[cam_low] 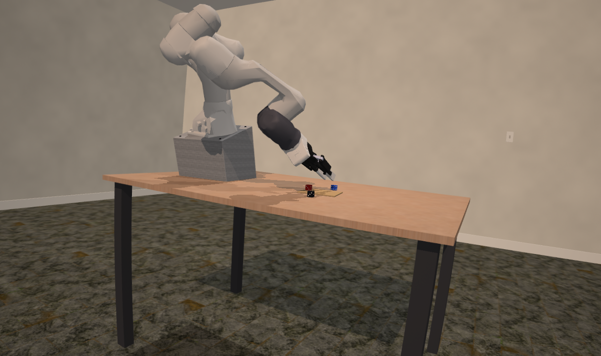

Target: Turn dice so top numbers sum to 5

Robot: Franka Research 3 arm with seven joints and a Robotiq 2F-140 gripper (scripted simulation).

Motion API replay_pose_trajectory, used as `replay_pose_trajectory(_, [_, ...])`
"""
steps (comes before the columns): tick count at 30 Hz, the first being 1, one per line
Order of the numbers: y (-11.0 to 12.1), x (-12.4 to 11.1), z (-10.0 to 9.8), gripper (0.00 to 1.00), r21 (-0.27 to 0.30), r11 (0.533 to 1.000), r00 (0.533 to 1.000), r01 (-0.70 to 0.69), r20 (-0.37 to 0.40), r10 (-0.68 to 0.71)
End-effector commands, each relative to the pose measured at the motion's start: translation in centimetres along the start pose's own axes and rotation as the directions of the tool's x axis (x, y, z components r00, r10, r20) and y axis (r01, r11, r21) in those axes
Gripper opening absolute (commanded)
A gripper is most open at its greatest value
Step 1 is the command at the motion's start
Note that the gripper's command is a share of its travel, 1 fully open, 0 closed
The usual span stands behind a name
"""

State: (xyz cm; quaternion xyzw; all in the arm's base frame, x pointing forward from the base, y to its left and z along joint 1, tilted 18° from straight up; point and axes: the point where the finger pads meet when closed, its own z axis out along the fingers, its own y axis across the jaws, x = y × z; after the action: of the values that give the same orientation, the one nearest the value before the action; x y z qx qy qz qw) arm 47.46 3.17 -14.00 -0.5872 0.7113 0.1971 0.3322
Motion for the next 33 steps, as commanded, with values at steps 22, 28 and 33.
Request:
replay_pose_trajectory(22, [-0.1,-4.7,-1.8,0.21,0.006,1.0,0.994,-0.01,-0.109,0.011])
replay_pose_trajectory(28, [-0.3,-5.8,-1.2,0.21,0.014,1.0,0.965,-0.006,-0.263,0.009])
replay_pose_trajectory(33, [-0.4,-6.8,-0.6,0.21,0.015,1.0,0.916,-0.002,-0.401,0.008])
